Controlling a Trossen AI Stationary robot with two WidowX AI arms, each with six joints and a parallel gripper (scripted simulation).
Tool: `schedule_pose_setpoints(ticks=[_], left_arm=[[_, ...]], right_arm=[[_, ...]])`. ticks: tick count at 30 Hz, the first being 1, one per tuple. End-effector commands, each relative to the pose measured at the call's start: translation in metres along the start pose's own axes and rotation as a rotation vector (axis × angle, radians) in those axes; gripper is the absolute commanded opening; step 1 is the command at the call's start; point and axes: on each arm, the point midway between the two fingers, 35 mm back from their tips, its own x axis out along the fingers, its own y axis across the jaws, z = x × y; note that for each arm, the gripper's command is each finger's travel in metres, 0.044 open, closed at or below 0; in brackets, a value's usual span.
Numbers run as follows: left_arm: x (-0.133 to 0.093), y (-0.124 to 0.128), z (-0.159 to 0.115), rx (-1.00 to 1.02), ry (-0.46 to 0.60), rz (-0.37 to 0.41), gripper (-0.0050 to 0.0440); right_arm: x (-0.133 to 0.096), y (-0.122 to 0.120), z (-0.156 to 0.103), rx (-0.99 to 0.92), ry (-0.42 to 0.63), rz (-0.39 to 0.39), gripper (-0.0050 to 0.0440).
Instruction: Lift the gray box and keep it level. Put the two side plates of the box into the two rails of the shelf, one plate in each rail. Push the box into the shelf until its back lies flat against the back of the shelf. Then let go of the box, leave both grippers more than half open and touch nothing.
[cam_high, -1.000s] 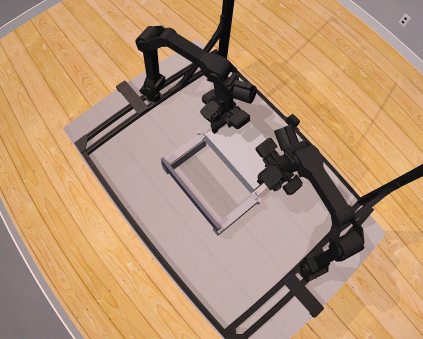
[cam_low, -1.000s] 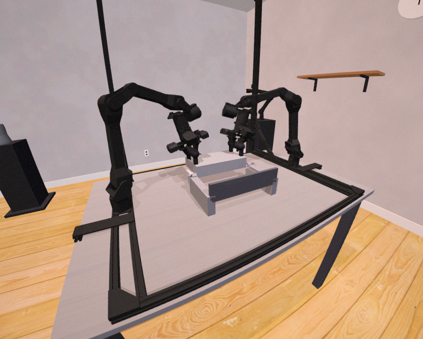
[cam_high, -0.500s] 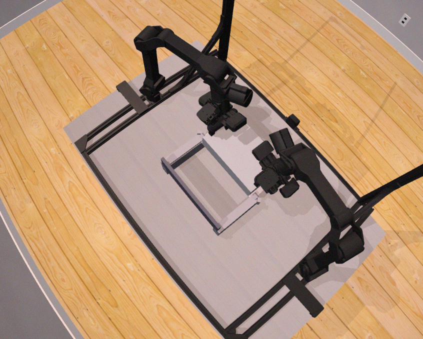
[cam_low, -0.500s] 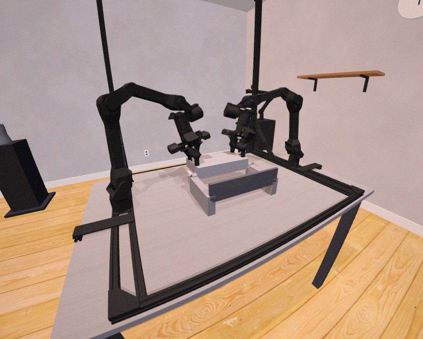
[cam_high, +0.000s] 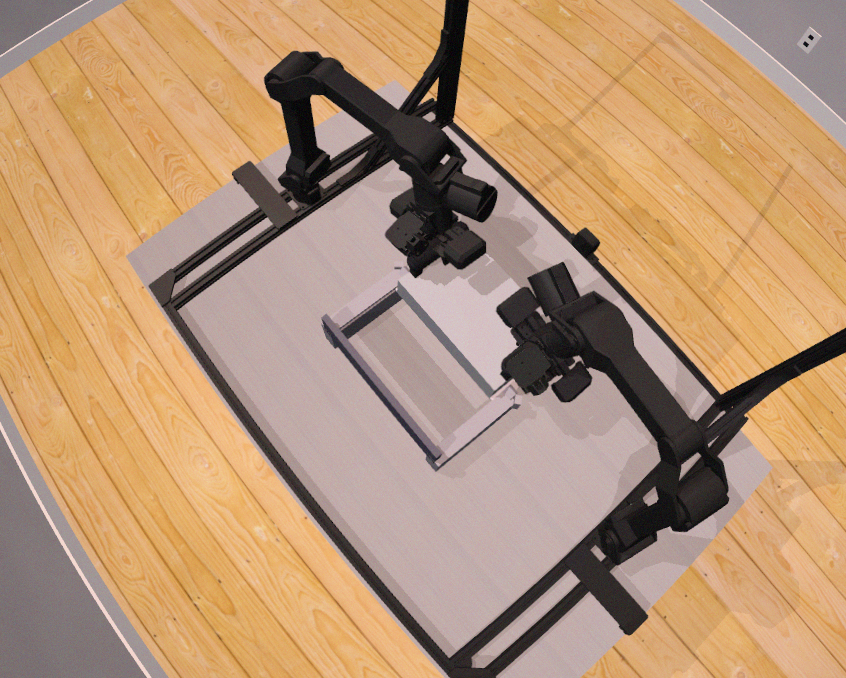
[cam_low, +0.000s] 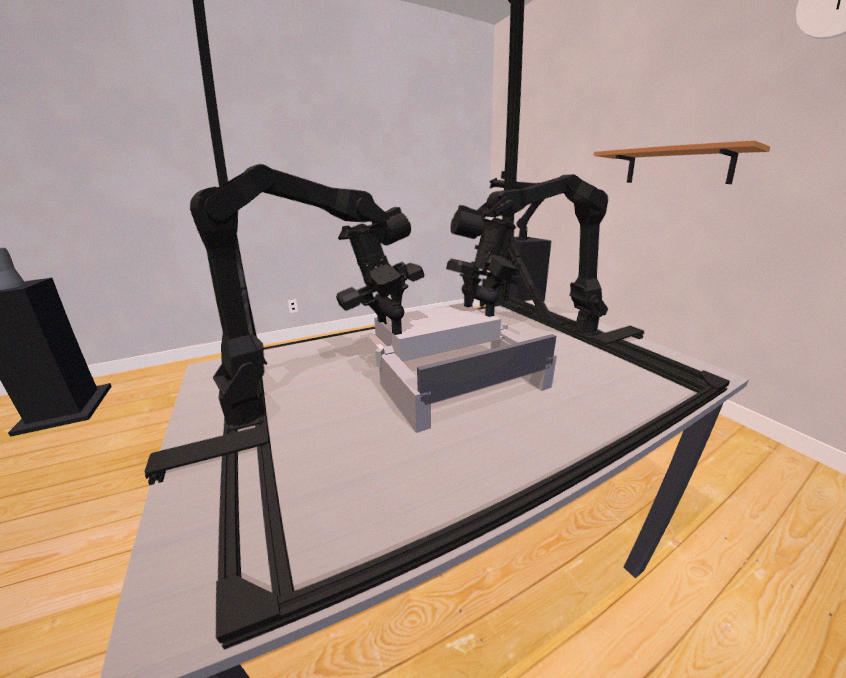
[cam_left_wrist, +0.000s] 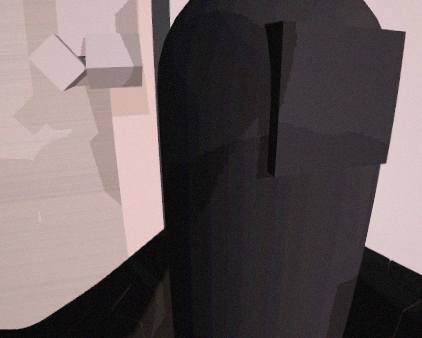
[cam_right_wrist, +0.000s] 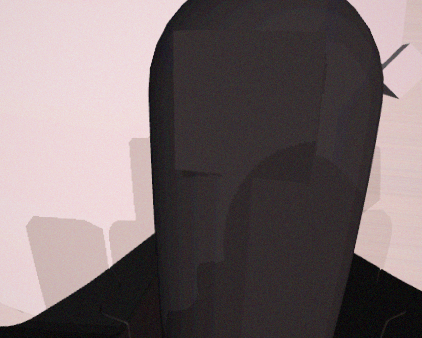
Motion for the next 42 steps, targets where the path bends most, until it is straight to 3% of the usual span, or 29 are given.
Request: schedule_pose_setpoints(ticks=[1, 42], left_arm=[[-0.009, -0.003, 0.005, 0.0, 0.003, -0.031, 0.0], [-0.007, -0.002, 0.047, 0.0, 0.003, -0.031, 0.0]], right_arm=[[-0.009, 0.003, 0.005, 0.001, 0.008, 0.033, 0.0], [-0.007, 0.003, 0.047, 0.001, 0.008, 0.033, 0.0]])
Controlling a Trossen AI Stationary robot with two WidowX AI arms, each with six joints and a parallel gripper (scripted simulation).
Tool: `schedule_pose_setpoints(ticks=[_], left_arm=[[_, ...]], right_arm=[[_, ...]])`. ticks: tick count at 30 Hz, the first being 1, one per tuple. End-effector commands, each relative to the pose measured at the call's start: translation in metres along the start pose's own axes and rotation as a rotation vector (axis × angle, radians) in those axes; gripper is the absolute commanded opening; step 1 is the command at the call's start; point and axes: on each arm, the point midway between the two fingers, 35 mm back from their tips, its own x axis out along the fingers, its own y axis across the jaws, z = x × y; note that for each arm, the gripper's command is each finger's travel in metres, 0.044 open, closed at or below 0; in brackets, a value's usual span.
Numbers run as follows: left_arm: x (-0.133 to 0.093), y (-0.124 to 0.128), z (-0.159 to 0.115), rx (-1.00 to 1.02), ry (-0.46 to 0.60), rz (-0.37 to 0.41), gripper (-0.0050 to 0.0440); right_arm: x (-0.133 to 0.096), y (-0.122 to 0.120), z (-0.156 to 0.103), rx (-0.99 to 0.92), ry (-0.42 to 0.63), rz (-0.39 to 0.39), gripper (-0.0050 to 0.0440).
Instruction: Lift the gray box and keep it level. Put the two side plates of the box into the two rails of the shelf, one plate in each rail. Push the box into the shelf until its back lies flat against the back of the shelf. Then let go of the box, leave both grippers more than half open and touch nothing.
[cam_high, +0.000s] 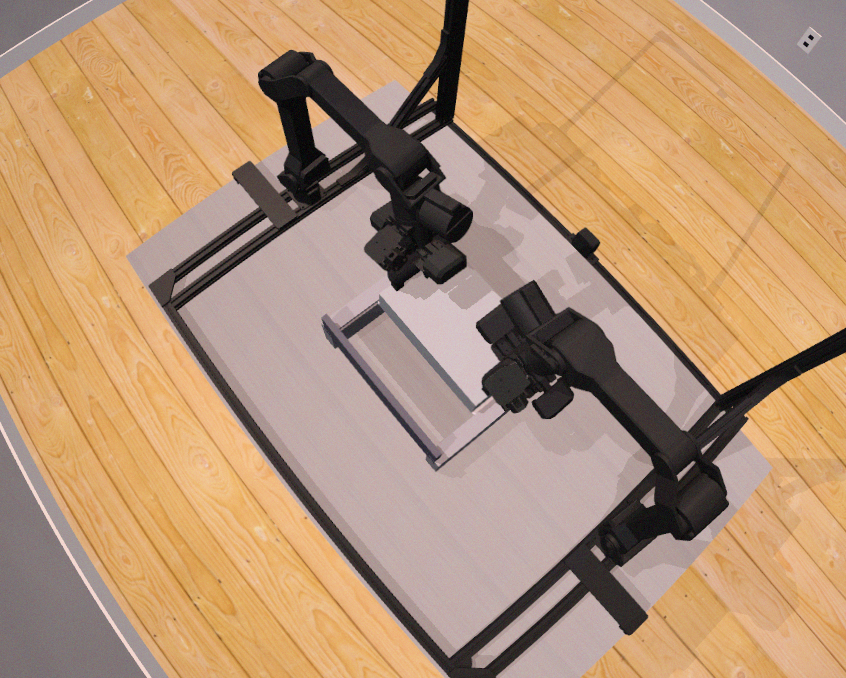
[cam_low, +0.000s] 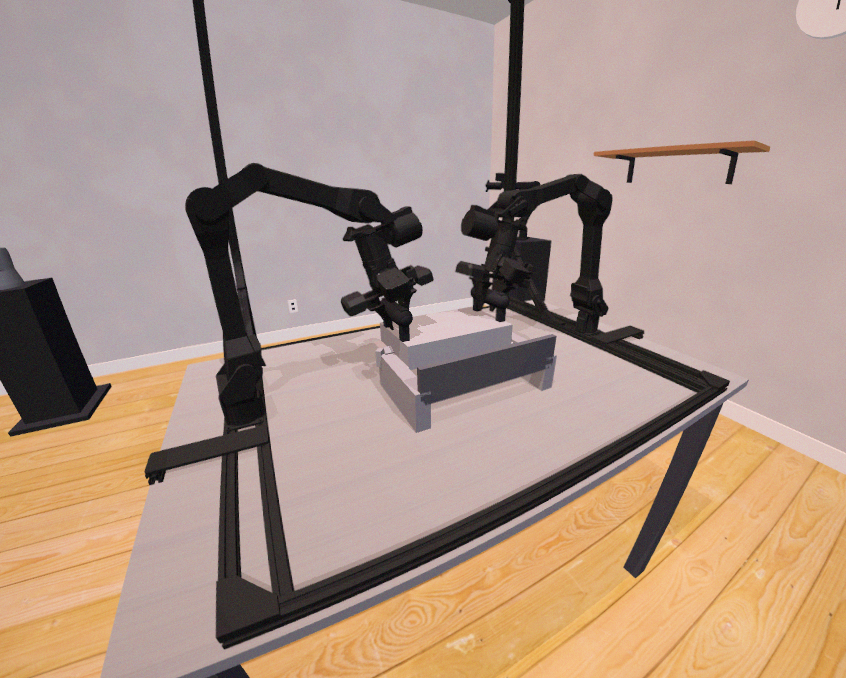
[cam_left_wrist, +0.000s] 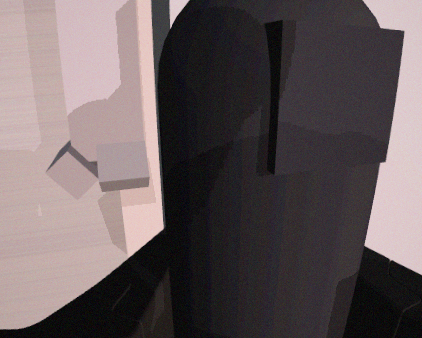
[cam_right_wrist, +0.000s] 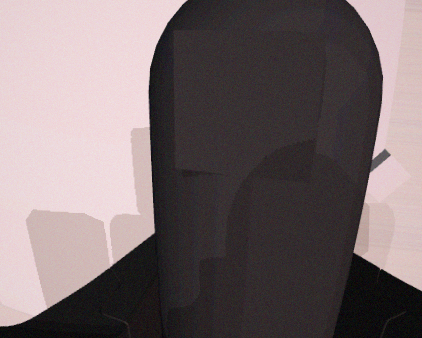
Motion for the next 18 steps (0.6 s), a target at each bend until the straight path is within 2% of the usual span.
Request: schedule_pose_setpoints(ticks=[1, 18], left_arm=[[-0.008, -0.003, 0.006, 0.001, 0.001, -0.03, 0.0], [-0.007, -0.002, 0.023, 0.001, 0.001, -0.03, 0.0]], right_arm=[[-0.008, 0.003, 0.006, -0.002, 0.003, 0.034, 0.0], [-0.008, 0.003, 0.023, -0.002, 0.003, 0.034, 0.0]])
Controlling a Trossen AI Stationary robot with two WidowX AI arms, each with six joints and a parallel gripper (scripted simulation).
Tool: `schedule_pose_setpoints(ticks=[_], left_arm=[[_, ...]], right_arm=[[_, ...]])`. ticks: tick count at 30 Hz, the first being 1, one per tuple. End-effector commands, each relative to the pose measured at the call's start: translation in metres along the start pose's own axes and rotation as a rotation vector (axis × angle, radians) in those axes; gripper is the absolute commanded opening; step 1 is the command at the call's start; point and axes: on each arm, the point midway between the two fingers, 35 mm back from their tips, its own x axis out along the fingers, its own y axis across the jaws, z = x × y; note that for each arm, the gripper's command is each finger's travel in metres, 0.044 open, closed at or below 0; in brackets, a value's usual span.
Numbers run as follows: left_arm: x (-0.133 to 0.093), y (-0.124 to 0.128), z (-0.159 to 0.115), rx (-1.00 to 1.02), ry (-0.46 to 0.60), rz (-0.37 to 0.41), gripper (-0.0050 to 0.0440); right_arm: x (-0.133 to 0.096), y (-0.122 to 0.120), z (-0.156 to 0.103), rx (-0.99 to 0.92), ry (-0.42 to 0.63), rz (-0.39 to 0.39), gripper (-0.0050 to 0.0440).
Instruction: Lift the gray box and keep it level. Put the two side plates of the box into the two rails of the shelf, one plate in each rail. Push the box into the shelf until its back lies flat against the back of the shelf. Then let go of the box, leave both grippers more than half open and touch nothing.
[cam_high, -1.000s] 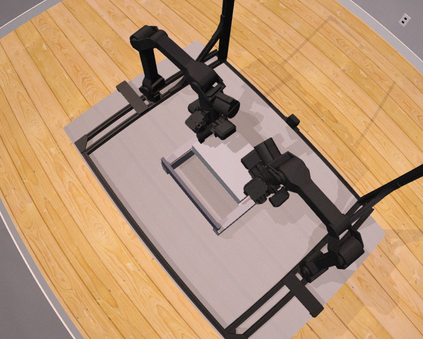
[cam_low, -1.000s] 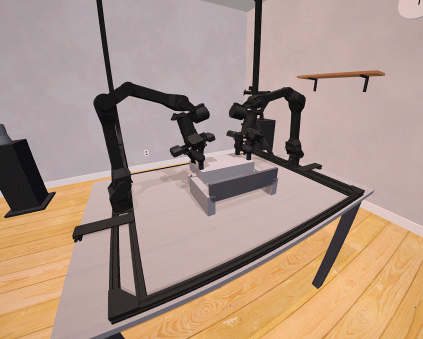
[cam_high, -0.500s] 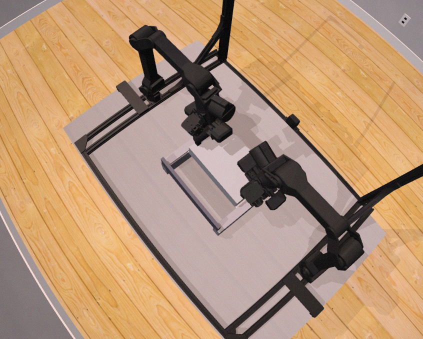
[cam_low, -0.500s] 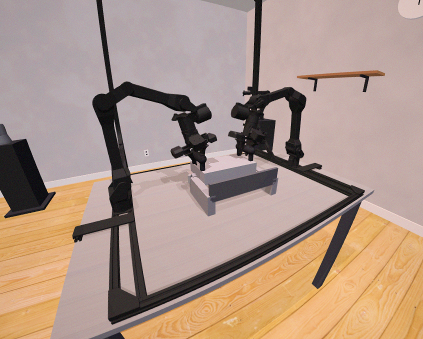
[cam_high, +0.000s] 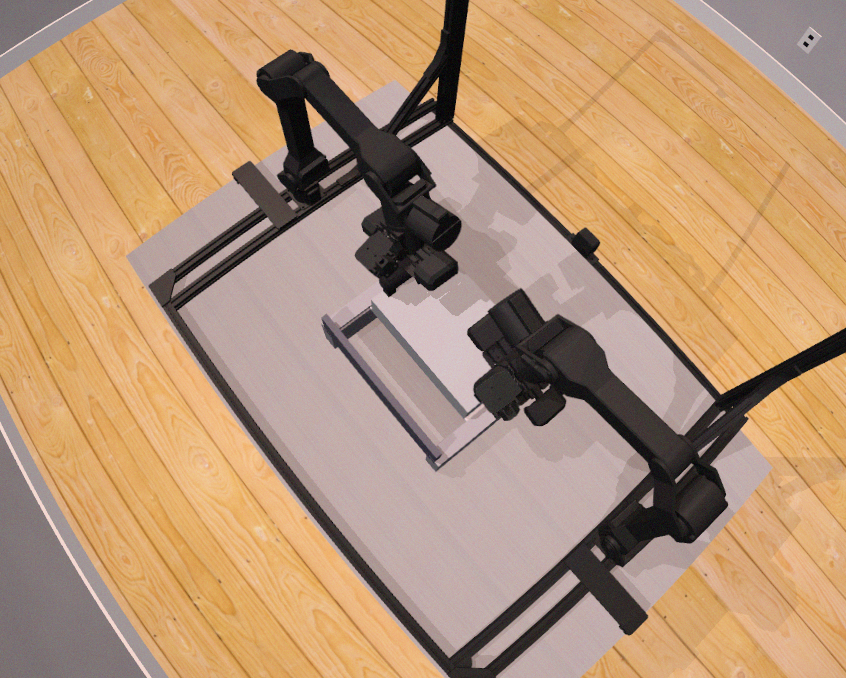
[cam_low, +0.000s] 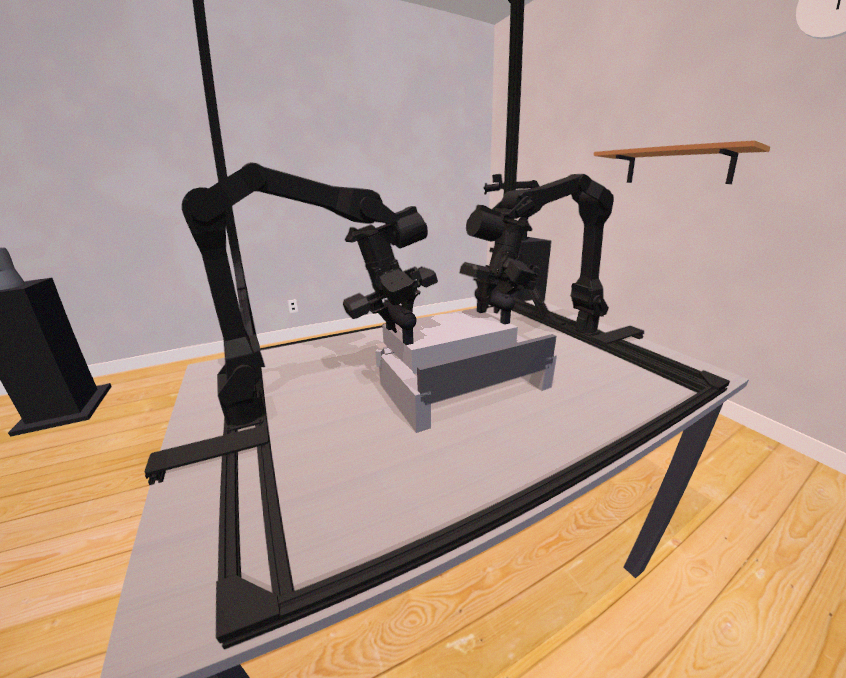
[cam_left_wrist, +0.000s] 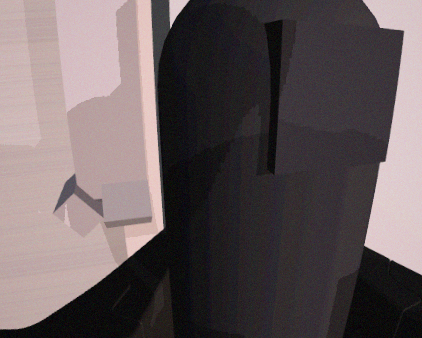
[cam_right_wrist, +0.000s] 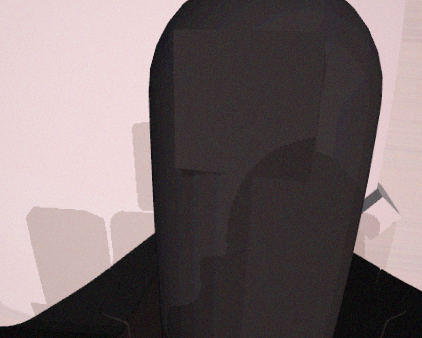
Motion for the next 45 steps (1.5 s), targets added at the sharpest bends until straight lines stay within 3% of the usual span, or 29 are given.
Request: schedule_pose_setpoints(ticks=[1, 45], left_arm=[[-0.008, -0.002, 0.007, 0.004, -0.001, -0.029, 0.0], [-0.006, -0.002, 0.049, 0.004, -0.001, -0.029, 0.0]], right_arm=[[-0.008, 0.003, 0.007, -0.002, 0.0, 0.033, 0.0], [-0.007, 0.003, 0.049, -0.002, 0.0, 0.033, 0.0]])
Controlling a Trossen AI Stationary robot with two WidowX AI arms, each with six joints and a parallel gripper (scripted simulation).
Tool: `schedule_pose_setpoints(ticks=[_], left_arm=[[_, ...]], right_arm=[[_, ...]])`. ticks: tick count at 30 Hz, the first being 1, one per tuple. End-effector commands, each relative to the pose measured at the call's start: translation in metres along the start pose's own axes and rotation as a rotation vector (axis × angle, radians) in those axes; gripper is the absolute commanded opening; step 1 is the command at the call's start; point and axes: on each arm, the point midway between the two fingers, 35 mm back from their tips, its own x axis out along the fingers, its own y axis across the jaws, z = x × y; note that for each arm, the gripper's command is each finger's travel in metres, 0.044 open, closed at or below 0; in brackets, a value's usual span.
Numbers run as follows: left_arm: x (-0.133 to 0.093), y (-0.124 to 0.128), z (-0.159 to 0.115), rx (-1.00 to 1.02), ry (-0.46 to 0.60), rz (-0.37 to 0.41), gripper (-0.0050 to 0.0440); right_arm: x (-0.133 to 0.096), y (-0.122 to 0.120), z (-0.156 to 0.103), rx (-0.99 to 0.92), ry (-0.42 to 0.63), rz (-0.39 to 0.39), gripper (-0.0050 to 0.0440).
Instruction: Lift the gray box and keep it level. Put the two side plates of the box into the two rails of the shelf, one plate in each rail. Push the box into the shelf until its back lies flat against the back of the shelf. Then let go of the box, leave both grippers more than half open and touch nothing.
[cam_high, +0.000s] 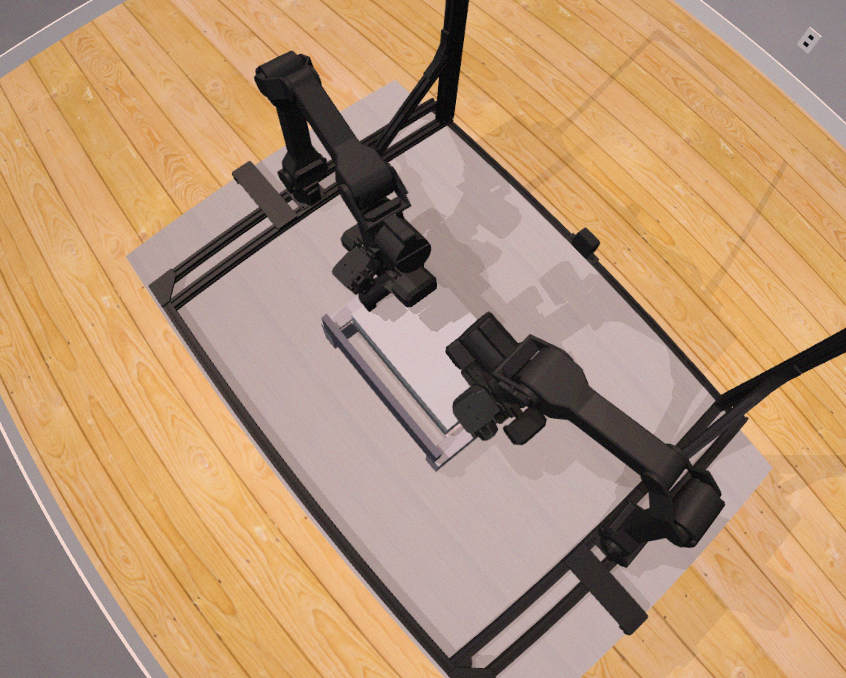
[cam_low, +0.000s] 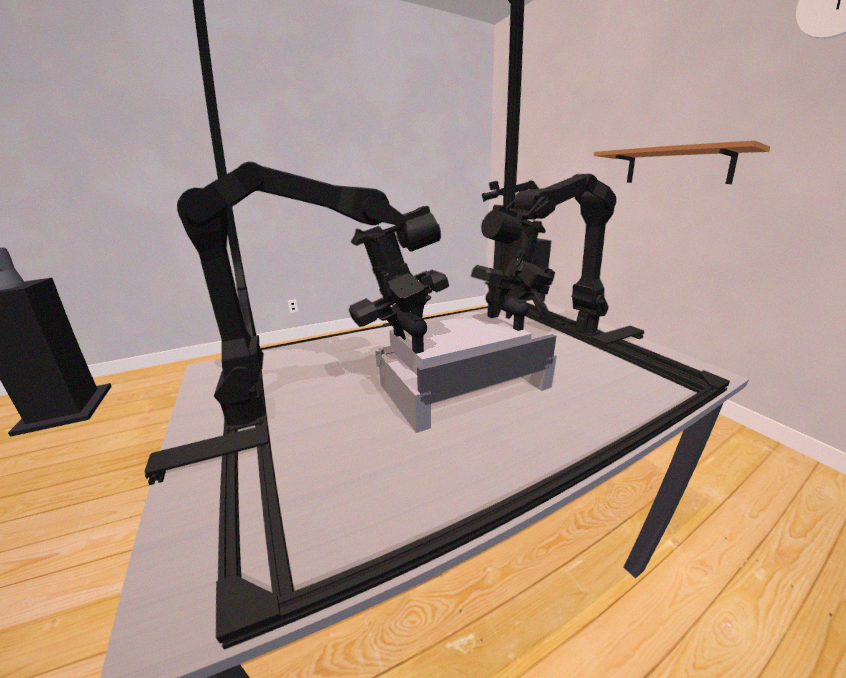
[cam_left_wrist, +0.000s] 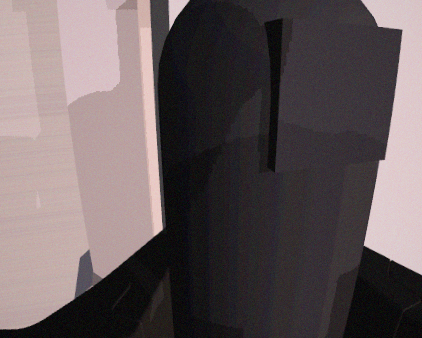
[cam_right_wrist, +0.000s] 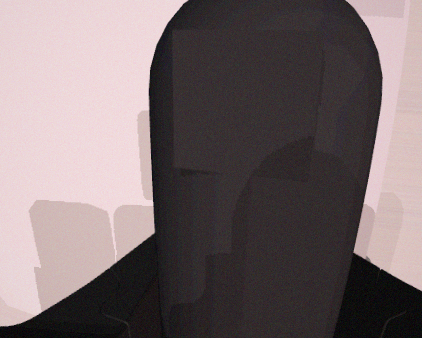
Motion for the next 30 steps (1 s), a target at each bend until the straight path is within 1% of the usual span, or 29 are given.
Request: schedule_pose_setpoints(ticks=[1, 30], left_arm=[[-0.007, -0.003, 0.006, 0.004, -0.001, -0.024, 0.0], [-0.006, -0.003, 0.034, 0.004, -0.001, -0.024, 0.0]], right_arm=[[-0.008, 0.002, 0.007, -0.005, -0.004, 0.024, 0.0], [-0.007, 0.002, 0.035, -0.005, -0.004, 0.025, 0.0]])
